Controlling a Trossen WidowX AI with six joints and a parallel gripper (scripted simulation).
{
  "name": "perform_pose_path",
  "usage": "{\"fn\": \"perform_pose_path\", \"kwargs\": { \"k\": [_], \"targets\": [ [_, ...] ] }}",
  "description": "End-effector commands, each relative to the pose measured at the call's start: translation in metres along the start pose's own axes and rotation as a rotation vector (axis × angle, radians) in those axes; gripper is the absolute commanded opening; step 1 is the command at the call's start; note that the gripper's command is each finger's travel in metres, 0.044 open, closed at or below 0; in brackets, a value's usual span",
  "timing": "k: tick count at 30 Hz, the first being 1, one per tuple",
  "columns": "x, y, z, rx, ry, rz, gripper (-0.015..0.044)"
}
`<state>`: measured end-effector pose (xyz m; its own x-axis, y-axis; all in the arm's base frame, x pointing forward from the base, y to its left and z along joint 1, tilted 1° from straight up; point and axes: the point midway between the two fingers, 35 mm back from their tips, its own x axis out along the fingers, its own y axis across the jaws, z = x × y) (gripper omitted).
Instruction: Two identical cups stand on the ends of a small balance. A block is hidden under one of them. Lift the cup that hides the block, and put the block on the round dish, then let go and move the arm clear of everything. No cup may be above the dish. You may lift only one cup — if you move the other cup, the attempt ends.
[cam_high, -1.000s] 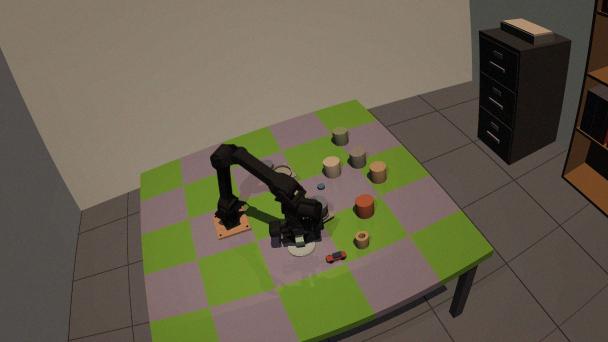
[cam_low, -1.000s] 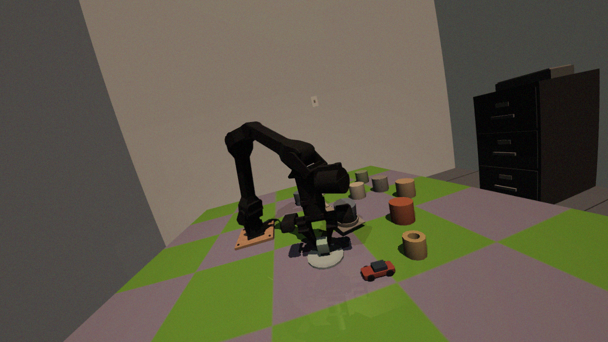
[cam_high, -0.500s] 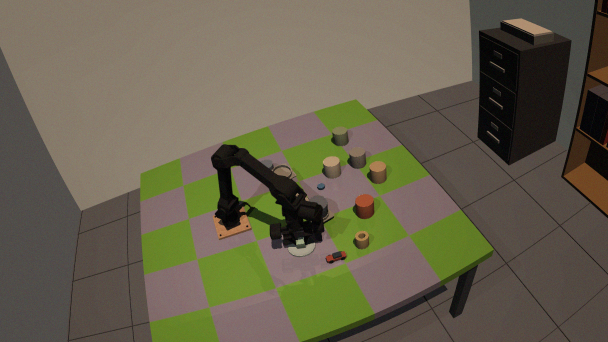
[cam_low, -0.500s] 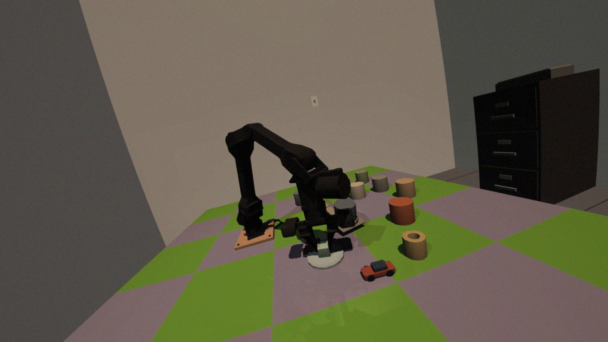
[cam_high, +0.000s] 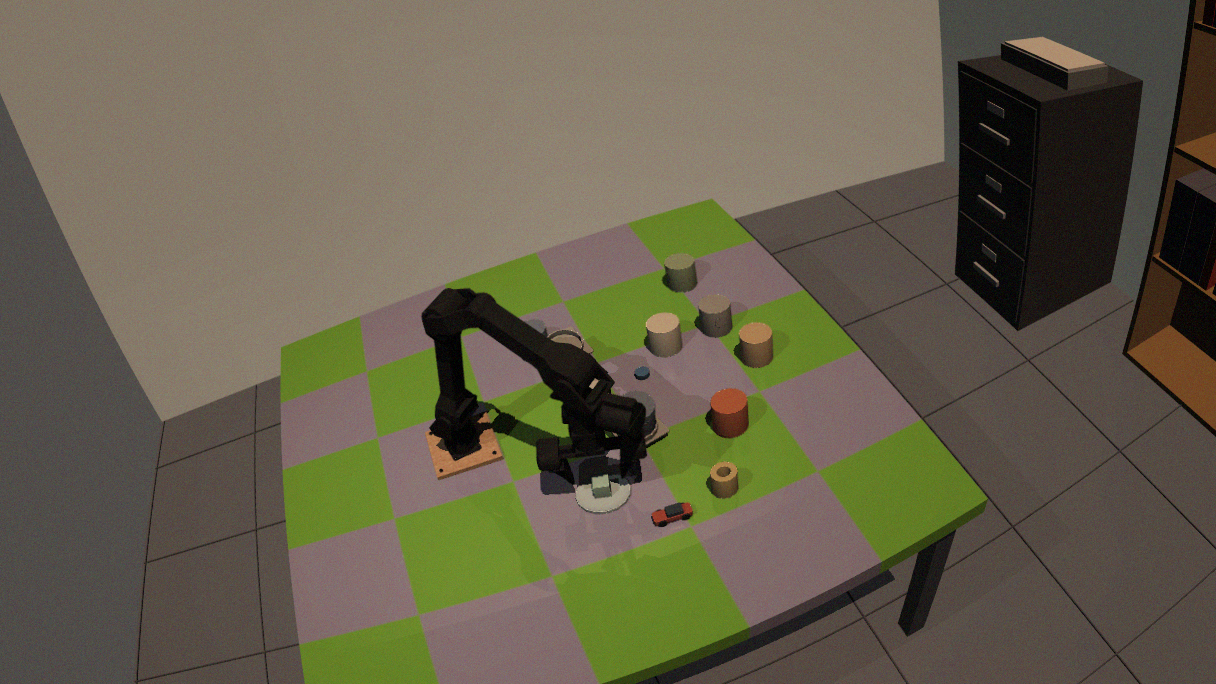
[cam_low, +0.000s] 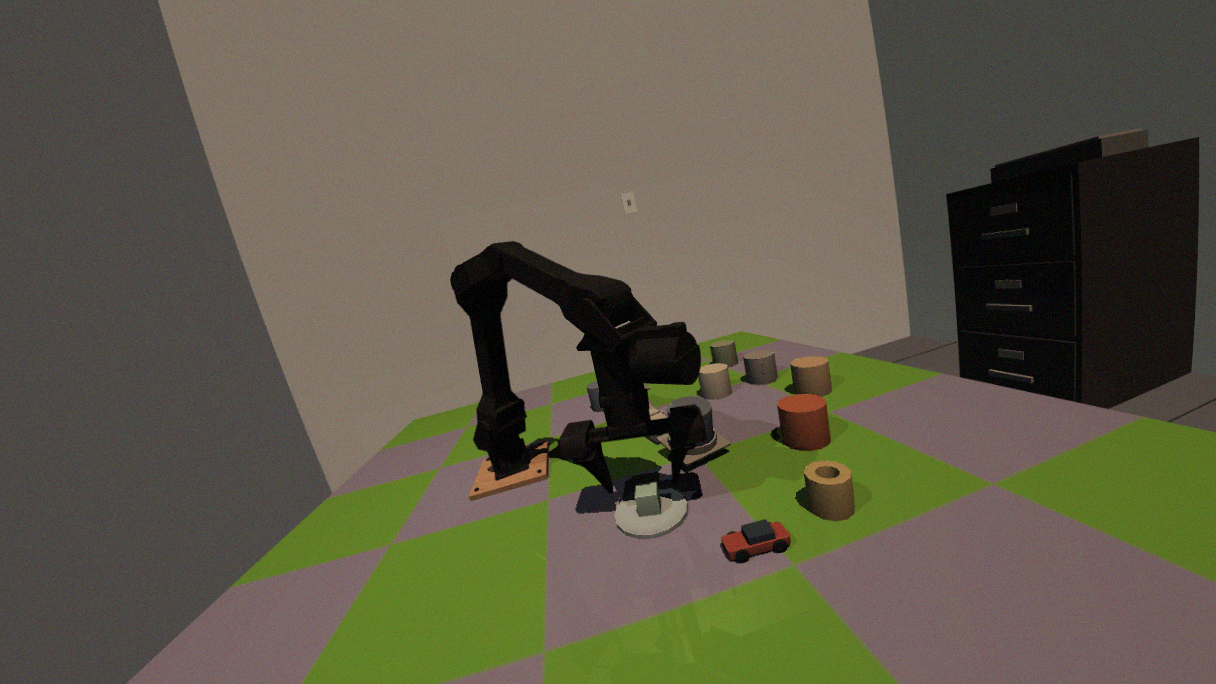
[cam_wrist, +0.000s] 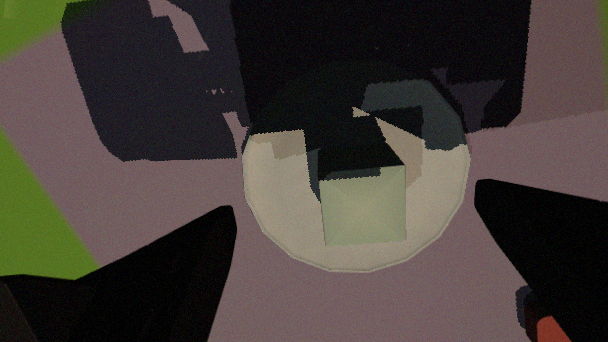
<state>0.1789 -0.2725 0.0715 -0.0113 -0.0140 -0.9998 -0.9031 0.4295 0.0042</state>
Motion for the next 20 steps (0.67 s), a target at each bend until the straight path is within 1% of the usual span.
{"fn": "perform_pose_path", "kwargs": {
  "k": [1, 6, 9, 11, 20],
  "targets": [
    [-0.036, -0.001, -0.001, -0.002, 0.017, -0.025, 0.0440],
    [-0.038, -0.001, -0.001, -0.002, 0.017, -0.025, 0.0440],
    [-0.071, 0.000, 0.000, -0.001, 0.018, -0.030, 0.0440],
    [-0.081, 0.002, 0.001, 0.000, 0.018, -0.031, 0.0440],
    [-0.081, 0.002, 0.001, 0.000, 0.018, -0.031, 0.0440]
  ]
}}
